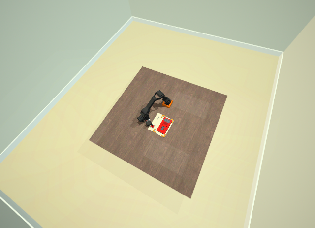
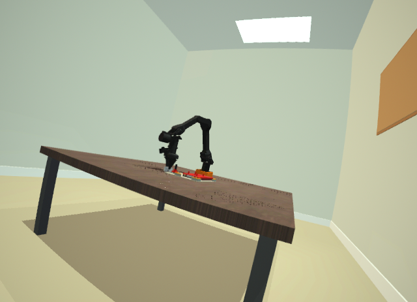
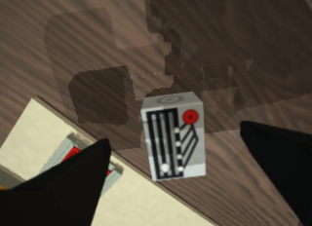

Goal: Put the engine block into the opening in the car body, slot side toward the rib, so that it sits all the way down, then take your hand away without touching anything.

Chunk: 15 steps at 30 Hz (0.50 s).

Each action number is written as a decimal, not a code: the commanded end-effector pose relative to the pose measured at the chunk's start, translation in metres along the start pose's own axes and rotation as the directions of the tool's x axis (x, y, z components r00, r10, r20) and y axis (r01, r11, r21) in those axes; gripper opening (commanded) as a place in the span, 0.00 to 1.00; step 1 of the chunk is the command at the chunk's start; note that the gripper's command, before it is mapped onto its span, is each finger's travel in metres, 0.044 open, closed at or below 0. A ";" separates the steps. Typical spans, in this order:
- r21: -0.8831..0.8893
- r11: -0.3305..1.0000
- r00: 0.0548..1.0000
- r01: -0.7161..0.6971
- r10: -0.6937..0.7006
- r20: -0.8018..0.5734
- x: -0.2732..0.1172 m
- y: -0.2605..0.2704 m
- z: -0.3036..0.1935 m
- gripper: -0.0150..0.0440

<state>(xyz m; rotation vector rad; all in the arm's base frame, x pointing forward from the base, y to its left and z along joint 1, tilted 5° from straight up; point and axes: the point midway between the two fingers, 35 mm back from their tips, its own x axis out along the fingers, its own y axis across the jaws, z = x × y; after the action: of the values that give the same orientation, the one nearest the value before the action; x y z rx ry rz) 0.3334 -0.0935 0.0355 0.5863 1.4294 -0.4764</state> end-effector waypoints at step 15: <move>0.004 1.000 1.000 0.000 0.000 -0.005 0.002 0.000 -0.001 0.43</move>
<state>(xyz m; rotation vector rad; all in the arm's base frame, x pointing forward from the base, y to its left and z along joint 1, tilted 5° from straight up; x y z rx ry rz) 0.3326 -0.0929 0.0337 0.5879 1.4333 -0.4758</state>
